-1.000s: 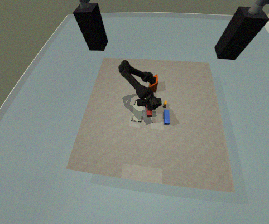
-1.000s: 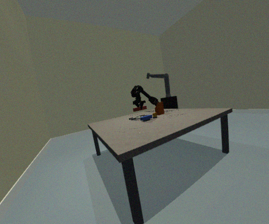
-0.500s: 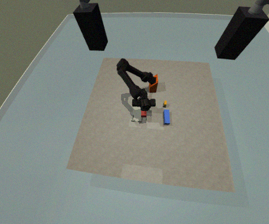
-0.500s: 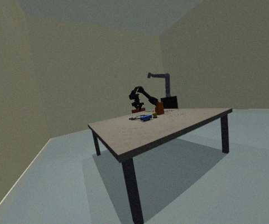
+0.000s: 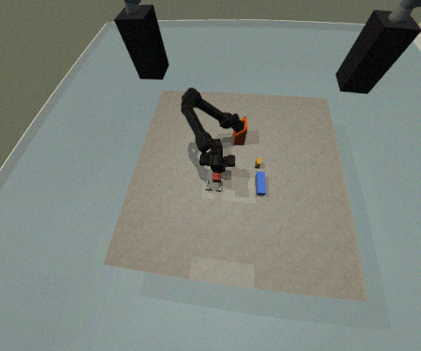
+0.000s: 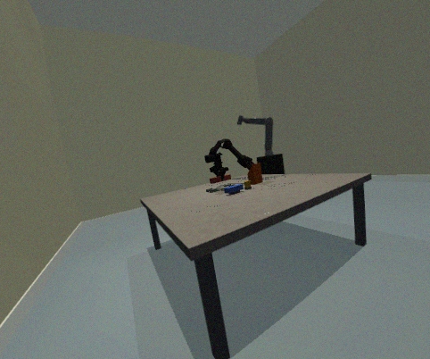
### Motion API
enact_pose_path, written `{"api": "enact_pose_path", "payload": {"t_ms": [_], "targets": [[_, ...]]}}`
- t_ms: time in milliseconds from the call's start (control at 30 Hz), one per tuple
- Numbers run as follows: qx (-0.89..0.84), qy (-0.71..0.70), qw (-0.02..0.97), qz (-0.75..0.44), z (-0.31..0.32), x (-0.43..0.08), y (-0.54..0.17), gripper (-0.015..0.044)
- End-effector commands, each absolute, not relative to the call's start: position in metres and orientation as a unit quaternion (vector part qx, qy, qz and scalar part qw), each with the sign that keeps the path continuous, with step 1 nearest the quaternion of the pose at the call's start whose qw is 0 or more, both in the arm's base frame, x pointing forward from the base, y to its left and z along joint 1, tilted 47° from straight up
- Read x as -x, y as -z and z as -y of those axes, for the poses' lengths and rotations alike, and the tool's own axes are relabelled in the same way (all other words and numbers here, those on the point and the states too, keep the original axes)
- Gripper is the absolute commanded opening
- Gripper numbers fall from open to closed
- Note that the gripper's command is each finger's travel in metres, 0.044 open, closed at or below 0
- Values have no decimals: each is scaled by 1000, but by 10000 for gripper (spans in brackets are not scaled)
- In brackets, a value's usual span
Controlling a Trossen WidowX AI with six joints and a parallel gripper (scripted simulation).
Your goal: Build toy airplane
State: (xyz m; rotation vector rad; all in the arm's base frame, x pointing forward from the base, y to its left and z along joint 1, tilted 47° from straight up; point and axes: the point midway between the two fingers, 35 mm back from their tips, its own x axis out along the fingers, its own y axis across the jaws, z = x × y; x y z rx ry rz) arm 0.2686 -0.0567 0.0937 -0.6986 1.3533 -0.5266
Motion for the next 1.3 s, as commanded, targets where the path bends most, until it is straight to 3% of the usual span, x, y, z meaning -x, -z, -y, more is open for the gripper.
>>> {"api": "enact_pose_path", "payload": {"t_ms": [0,100,367,1267], "targets": [[314,240,691,-605,65,-265,-96,0],[314,242,691,-605,68,-264,-97,0],[314,242,691,-605,68,-264,-97,195],[314,242,691,-605,87,-269,-79,195]]}}
